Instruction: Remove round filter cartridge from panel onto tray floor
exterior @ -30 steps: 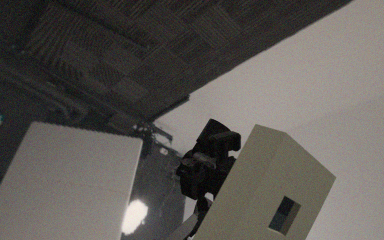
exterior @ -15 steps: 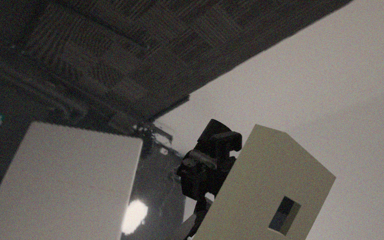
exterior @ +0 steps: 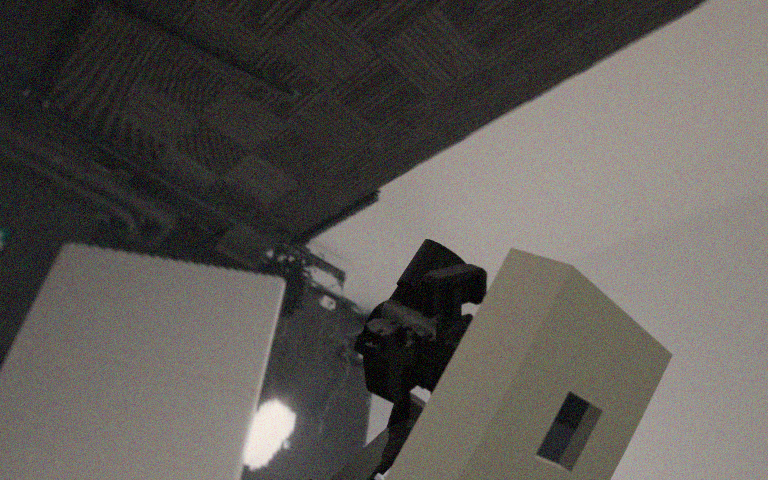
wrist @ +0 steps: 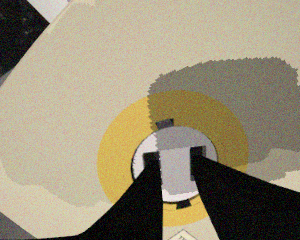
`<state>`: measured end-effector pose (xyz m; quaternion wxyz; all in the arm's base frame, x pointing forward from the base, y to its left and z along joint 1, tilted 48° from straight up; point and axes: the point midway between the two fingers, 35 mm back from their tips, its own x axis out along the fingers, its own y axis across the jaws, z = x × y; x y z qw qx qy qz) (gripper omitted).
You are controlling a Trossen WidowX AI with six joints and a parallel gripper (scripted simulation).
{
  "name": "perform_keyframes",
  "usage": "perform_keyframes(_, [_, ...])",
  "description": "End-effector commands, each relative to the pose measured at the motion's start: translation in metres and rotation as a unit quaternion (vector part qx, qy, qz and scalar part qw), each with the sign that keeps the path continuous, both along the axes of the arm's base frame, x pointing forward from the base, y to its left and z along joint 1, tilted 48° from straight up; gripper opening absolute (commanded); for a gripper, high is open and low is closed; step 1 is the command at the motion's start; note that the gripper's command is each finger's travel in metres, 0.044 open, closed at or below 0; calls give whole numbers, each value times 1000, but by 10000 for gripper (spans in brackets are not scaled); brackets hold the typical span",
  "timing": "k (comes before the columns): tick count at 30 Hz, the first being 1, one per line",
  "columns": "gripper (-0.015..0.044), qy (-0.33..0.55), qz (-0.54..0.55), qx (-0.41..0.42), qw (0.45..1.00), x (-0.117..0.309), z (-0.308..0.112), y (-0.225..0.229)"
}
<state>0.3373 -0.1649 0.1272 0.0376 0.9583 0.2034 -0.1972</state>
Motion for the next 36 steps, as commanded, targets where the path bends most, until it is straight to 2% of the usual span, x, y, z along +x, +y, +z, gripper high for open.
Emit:
perform_keyframes(1, [88, 1, -3, 0, 1000, 1, -1, -1])
perform_keyframes(22, [88, 1, -3, 0, 1000, 10, -5, 3])
perform_keyframes(31, [28, -2, -2, 2, 1000, 7, -4, 2])
perform_keyframes(32, [2, -2, -2, 2, 1000, 7, -4, 2])
perform_keyframes(36, [0, -4, 1, -5, 1000, 8, -4, 2])
